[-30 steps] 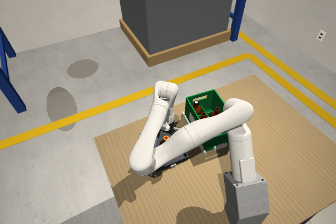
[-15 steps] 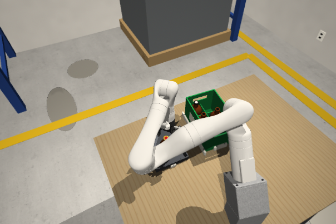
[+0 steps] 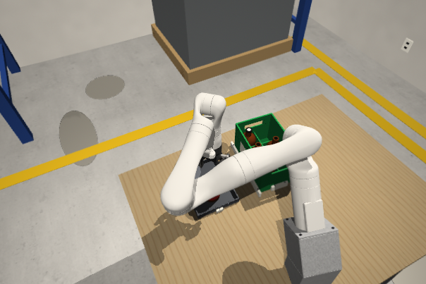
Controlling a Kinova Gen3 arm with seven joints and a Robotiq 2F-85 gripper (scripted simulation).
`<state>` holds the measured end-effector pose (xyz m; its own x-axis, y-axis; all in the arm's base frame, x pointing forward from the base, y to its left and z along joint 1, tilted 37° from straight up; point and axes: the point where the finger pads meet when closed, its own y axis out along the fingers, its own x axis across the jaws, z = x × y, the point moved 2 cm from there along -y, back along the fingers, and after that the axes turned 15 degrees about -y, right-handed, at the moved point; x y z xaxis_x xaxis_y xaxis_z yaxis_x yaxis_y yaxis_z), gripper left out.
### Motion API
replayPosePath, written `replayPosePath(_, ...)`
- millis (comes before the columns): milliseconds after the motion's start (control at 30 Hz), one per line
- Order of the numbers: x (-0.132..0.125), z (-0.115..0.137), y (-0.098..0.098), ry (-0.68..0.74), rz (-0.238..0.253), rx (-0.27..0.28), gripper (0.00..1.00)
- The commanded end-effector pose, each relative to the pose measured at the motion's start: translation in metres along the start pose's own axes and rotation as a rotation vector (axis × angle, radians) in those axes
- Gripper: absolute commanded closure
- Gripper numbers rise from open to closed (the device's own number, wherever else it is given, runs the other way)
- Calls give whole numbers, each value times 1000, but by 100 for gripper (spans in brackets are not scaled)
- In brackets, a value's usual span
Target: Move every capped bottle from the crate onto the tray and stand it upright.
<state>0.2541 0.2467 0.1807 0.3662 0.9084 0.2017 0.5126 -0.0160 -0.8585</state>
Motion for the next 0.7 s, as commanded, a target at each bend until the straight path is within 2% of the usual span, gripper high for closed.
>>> replayPosePath(0, 2, 1, -5, -4, -4, 3, 0)
replayPosePath(400, 5, 5, -16, -10, -11, 10, 0)
replayPosePath(433, 3, 0, -13, -8, -8, -5, 40)
replayPosePath(667, -1, -22, -18, -8, -17, -57, 40)
